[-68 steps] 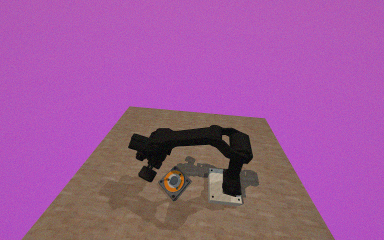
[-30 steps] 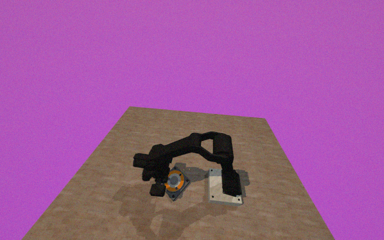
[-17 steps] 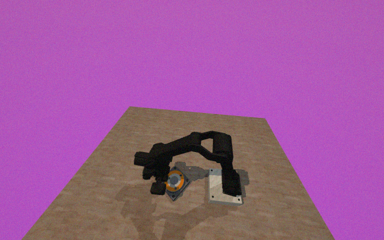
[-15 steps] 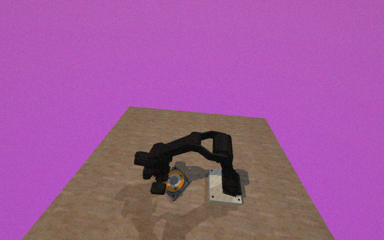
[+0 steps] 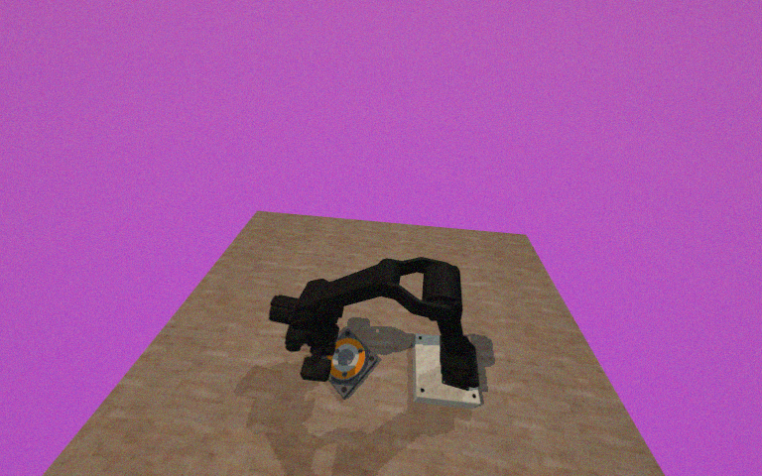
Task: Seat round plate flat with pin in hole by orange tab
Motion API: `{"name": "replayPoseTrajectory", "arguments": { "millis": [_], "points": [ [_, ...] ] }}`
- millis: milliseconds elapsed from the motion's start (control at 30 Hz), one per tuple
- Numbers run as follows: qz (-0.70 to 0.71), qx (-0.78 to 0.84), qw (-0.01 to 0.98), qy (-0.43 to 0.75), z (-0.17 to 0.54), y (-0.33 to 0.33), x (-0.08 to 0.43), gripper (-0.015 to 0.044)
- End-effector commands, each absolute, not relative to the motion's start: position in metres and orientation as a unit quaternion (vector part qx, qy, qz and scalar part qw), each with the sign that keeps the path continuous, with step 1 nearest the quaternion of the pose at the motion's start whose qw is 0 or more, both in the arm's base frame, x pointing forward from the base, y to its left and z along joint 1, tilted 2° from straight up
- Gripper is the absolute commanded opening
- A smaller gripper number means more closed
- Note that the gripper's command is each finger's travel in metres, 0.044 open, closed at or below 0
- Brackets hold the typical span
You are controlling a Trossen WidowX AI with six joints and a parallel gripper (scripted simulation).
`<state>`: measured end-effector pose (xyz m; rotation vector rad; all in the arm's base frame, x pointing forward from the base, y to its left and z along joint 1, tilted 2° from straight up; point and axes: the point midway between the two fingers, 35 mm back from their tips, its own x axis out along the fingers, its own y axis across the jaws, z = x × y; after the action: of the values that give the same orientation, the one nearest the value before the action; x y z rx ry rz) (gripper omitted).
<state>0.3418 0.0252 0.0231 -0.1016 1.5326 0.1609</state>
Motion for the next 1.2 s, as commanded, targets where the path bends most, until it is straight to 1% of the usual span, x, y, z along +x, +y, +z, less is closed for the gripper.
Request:
{"name": "replayPoseTrajectory", "arguments": {
  "millis": [0,1167],
  "points": [
    [0.066,-0.047,0.715,0.695,0.021,0.017,0.340,0.0000],
    [0.065,-0.048,0.714,0.695,0.021,-0.011,0.321,0.0000]
  ]
}}
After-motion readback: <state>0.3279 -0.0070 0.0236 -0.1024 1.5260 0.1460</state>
